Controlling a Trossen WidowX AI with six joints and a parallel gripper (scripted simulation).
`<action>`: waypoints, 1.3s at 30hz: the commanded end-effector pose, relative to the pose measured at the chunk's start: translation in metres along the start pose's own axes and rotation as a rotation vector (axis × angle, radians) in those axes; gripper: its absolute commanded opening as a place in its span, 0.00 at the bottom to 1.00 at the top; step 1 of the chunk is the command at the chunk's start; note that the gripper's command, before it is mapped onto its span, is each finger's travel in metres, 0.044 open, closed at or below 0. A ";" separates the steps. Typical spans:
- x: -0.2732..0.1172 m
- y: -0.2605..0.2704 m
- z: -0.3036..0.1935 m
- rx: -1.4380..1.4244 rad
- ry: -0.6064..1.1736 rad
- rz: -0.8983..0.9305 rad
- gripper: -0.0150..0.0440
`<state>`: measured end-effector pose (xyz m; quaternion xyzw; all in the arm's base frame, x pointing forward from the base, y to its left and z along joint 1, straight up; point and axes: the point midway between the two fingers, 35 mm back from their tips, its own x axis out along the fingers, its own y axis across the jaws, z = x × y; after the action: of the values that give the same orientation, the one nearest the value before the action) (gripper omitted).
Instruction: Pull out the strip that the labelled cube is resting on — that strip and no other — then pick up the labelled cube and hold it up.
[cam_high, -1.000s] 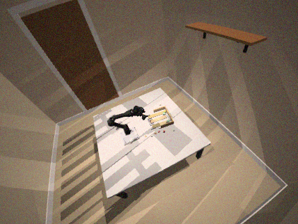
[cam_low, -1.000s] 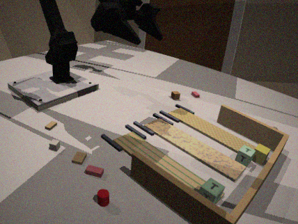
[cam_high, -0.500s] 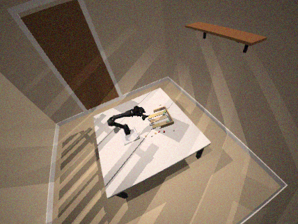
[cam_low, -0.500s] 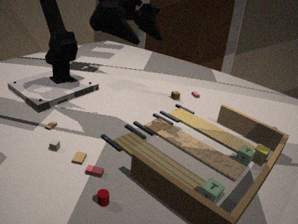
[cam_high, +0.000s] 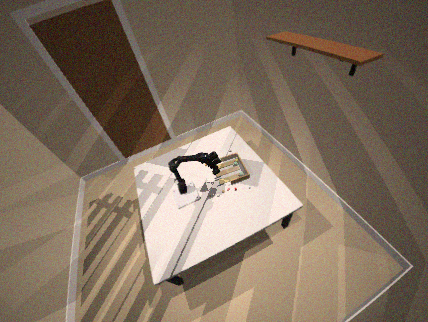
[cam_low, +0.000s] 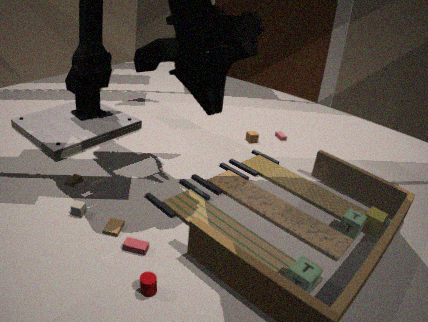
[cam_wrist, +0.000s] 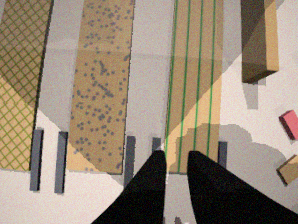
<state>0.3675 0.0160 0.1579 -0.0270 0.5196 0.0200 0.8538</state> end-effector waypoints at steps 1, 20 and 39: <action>0.023 -0.014 -0.001 0.034 0.166 -0.006 0.25; 0.068 -0.036 -0.019 0.071 0.446 0.004 0.25; 0.097 -0.036 -0.032 0.071 0.446 0.004 0.25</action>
<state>0.3875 -0.0215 0.0660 0.0000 0.6922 -0.0056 0.7217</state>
